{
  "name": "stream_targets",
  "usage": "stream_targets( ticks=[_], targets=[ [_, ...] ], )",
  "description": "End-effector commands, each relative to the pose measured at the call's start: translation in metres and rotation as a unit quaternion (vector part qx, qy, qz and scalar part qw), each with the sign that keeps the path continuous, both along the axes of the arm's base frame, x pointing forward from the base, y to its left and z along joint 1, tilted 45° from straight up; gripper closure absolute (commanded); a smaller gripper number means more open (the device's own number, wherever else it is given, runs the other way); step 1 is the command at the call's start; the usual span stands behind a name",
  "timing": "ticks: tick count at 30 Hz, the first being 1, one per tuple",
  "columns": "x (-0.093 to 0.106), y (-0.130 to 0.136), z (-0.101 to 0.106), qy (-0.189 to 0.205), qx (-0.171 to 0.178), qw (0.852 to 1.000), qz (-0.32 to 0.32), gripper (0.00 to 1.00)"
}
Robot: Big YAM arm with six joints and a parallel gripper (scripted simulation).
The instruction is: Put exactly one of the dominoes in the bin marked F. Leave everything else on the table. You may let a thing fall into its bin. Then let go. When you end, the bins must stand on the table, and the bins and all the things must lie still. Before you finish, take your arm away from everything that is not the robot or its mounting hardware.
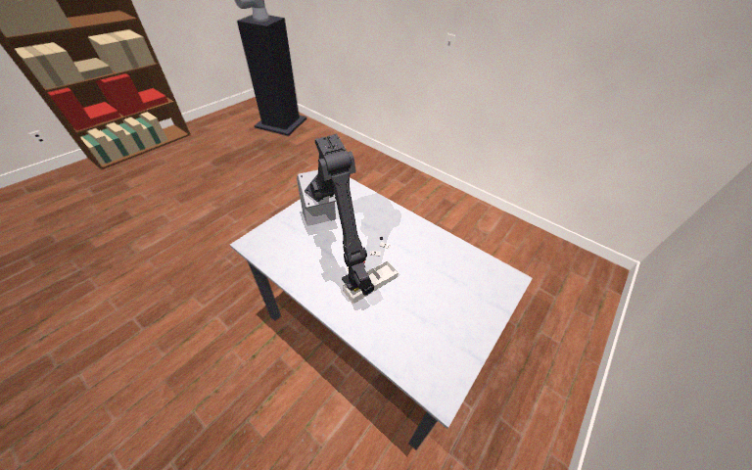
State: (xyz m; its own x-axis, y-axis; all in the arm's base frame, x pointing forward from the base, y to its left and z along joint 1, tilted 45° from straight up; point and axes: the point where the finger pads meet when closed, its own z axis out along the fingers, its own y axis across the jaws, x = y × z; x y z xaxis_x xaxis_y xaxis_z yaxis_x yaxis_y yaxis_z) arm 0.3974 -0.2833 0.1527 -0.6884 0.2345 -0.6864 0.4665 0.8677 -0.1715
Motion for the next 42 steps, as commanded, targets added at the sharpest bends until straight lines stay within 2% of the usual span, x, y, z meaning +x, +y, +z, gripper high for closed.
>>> stream_targets(
  ticks=[1,42],
  targets=[
    [0.0047,-0.0095,0.0234,-0.016,-0.014,1.0,-0.001,0.91],
    [0.0053,-0.0105,0.0278,-0.019,-0.016,1.0,-0.001,0.91]
  ],
)
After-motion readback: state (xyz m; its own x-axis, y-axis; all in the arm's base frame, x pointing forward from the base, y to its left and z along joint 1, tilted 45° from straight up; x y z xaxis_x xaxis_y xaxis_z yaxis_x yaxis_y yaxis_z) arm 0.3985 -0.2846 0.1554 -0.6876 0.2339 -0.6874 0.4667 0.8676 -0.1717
